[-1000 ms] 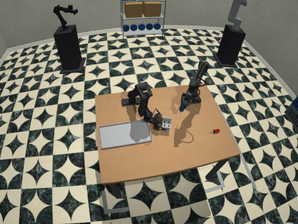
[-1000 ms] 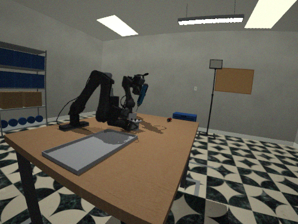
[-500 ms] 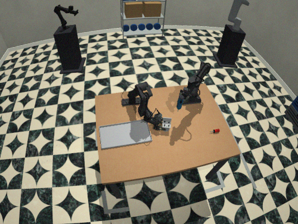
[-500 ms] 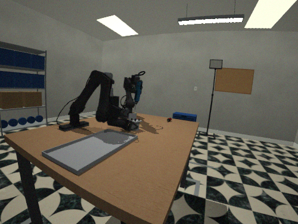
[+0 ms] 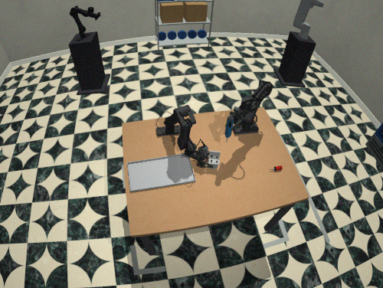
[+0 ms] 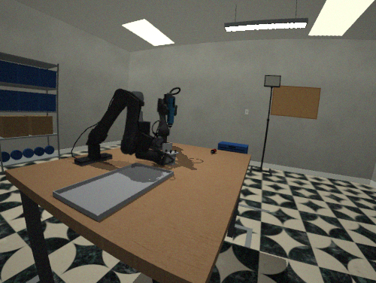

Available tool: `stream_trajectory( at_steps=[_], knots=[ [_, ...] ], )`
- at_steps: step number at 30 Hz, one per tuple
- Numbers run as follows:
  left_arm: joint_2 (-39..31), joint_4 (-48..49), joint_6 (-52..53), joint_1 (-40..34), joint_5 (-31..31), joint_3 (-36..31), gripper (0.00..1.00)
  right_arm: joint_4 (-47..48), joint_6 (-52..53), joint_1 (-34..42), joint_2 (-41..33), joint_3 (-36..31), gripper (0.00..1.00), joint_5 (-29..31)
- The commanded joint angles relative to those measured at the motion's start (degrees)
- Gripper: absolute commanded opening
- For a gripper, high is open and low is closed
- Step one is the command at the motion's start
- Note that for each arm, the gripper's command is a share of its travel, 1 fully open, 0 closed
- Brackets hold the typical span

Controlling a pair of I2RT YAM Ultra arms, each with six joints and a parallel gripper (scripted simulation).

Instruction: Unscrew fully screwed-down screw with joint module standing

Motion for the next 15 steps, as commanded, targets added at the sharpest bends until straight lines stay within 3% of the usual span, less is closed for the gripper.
stream_trajectory(
  at_steps=[1,6,15],
  knots=[
    [-1.6,6.0,0.9,0.5,-0.2,1.1,0.42,-0.9,-0.1,0.7,1.2,1.6,0.59,-0.1],
    [-1.7,7.7,1.2,0.6,-0.1,-1.0,0.42,-0.9,-0.1,0.7,1.2,1.6,0.59,-0.1],
    [-2.1,8.2,0.9,0.6,-0.1,1.0,0.42,-0.9,-0.1,0.7,1.2,1.6,0.59,-0.1]
  ],
)
